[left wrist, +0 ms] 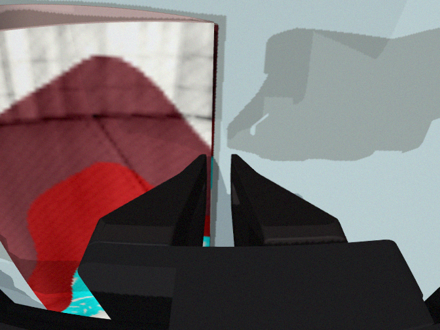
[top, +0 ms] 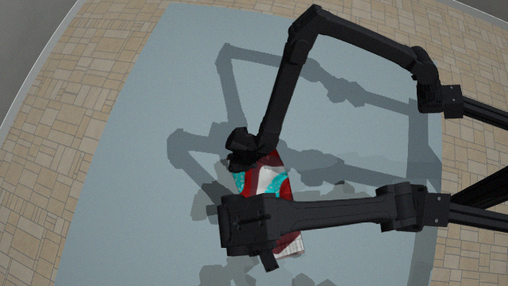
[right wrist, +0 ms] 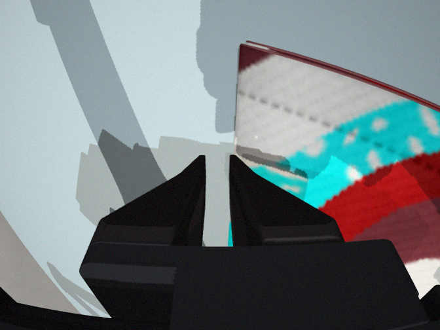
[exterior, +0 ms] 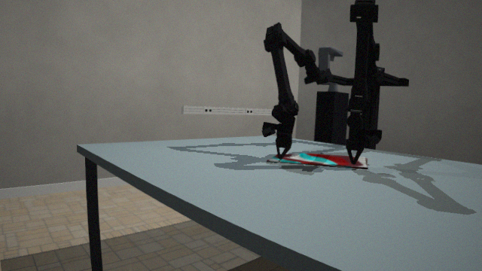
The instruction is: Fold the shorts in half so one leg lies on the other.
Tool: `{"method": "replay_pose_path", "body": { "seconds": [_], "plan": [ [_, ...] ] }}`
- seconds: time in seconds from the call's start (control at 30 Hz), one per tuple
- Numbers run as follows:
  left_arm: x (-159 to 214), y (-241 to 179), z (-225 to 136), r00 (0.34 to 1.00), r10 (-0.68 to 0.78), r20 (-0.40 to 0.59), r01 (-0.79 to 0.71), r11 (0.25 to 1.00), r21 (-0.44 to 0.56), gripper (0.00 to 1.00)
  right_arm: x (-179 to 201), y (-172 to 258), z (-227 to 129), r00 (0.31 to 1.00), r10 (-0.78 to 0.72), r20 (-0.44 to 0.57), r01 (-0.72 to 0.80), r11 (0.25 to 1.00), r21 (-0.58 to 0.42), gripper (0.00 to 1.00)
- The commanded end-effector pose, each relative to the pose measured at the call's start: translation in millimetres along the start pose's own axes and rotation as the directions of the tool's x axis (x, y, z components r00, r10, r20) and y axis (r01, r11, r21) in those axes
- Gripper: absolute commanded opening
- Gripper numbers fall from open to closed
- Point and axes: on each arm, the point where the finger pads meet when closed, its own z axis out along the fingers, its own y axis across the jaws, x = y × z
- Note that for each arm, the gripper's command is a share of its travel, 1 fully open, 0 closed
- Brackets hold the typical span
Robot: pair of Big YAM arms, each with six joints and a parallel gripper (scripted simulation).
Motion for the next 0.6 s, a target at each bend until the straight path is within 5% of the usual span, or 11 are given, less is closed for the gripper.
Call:
{"method": "replay_pose_path", "body": {
  "seconds": [0.0,0.43,0.47,0.57],
  "plan": [
    [2,-24,-12,1.0,0.005,-0.006,-0.005,1.0,0.024,0.14,5,10,10,1.0,0.006,-0.003,-0.006,1.0,-0.004,0.14],
    [10,-34,-13,1.0,0.015,-0.01,-0.014,1.0,0.023,0.14,-2,17,18,1.0,0.011,0.002,-0.011,1.0,0.0,0.14],
    [11,-35,-13,1.0,0.016,-0.012,-0.016,1.0,0.023,0.24,-6,14,19,1.0,0.015,0.007,-0.015,1.0,0.004,0.24],
    [10,-30,-13,1.0,0.017,-0.01,-0.017,1.0,0.014,0.24,-7,14,19,1.0,0.015,0.007,-0.016,1.0,0.004,0.24]
  ]
}}
